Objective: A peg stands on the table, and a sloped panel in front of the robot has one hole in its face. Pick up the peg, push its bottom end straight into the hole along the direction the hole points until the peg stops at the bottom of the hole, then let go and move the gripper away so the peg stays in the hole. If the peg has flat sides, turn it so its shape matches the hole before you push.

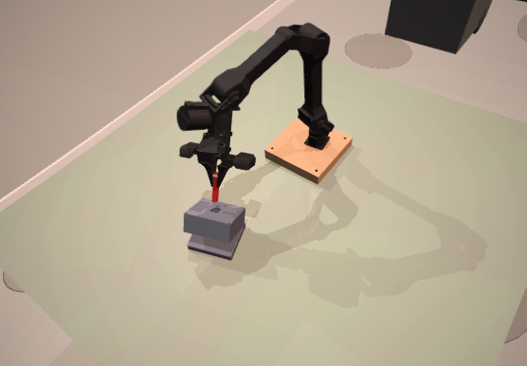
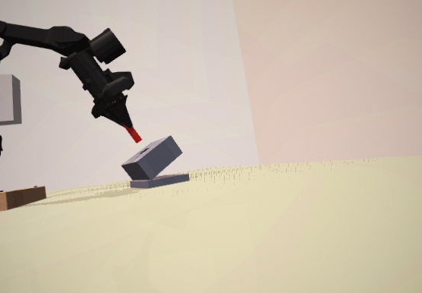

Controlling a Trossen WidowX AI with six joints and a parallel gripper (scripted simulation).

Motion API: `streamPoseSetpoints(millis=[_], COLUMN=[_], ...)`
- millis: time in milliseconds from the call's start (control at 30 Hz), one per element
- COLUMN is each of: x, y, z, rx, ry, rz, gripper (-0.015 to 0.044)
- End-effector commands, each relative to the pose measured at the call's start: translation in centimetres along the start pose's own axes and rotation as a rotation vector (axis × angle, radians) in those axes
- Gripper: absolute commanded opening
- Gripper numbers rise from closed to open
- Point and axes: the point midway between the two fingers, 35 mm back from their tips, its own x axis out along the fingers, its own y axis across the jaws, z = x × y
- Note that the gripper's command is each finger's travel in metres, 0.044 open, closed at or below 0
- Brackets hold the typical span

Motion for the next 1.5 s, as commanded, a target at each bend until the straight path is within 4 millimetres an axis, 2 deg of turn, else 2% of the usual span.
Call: streamPoseSetpoints(millis=[0, 467, 867, 1467], x=[0.7, 2.1, 1.7, 1.8], y=[0.1, 0.2, 0.1, 0.3], z=[-0.2, -0.3, 0.0, -0.5], rx=[0.008, 0.008, 0.0, 0.0], ry=[0.004, 0.004, -0.005, -0.005], rz=[0.008, 0.008, 0.006, 0.006], gripper=[0.0, 0.0, 0.0, 0.0])
